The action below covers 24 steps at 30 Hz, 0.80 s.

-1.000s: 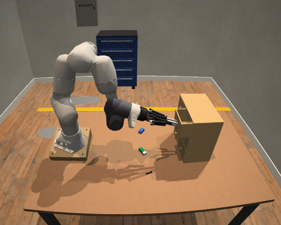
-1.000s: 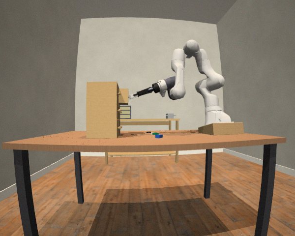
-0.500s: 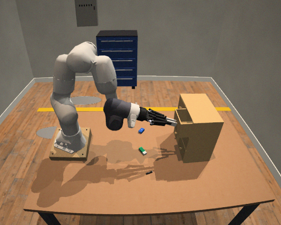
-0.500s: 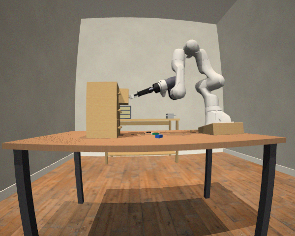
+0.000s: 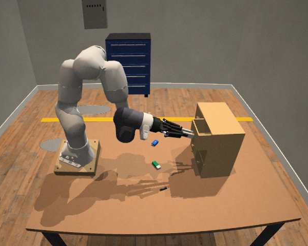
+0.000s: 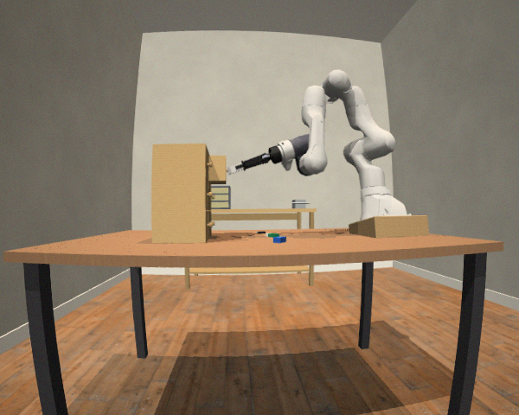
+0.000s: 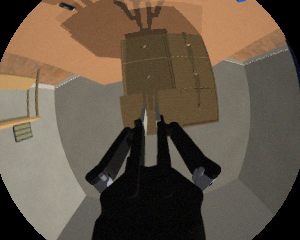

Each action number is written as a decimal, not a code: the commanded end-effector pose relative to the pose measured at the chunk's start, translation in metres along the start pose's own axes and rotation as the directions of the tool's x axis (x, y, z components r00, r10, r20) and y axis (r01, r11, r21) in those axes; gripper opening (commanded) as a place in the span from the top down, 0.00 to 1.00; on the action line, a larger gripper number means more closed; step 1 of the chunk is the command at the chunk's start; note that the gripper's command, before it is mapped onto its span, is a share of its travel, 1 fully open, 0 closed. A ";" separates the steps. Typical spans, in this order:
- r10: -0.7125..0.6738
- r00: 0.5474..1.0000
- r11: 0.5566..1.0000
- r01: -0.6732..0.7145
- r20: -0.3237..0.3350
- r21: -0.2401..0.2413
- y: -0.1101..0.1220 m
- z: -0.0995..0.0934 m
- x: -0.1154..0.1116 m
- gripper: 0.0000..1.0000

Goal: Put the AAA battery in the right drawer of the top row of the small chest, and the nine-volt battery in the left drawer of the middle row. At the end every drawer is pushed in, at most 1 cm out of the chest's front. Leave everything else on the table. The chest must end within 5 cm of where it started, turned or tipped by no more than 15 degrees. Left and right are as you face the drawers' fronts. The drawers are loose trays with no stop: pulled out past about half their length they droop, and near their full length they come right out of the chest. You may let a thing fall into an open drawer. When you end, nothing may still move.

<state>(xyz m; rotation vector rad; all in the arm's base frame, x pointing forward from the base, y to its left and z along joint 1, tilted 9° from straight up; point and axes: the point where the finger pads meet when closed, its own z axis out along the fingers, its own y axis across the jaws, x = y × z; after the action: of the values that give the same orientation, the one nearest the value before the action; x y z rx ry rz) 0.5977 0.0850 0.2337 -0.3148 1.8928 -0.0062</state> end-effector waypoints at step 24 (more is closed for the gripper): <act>-0.002 1.000 1.000 0.002 0.001 0.003 -0.001 -0.034 0.012 0.80</act>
<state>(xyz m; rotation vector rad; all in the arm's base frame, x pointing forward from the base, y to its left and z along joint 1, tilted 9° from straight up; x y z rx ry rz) 0.5727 0.0792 0.2297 -0.3019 1.9072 0.0025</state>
